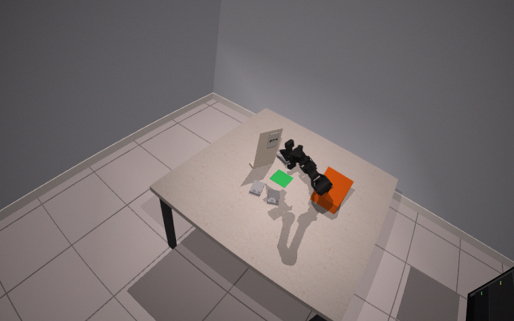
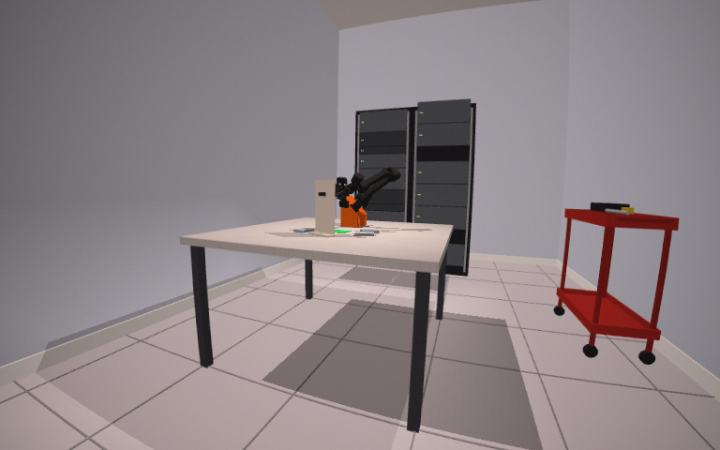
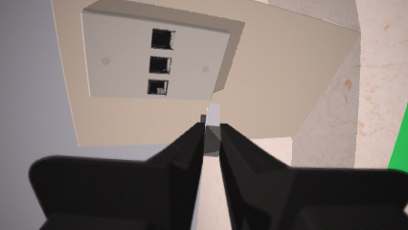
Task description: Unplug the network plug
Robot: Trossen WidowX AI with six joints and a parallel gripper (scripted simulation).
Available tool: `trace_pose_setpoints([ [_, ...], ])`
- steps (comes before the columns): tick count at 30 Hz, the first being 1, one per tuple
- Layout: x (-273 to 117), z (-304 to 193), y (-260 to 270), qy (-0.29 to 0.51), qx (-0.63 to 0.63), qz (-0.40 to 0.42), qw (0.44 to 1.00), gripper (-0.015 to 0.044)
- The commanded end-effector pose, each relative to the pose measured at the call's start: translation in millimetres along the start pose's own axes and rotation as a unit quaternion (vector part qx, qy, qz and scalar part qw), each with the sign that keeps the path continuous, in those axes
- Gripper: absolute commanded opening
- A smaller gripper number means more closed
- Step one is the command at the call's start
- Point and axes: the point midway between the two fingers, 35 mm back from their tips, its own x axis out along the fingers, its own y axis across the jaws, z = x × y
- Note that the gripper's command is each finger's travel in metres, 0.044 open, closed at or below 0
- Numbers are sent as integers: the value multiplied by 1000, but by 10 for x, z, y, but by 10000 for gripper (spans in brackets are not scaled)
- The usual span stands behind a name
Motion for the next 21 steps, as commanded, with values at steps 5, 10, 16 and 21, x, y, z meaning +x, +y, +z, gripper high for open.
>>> trace_pose_setpoints([
  [5,74,67,-451,23,-24,-118,992,0],
  [10,67,85,-698,46,-31,-180,982,0],
  [16,23,81,-968,80,-31,-246,965,0],
  [21,-36,59,-1157,113,-26,-292,950,0],
])
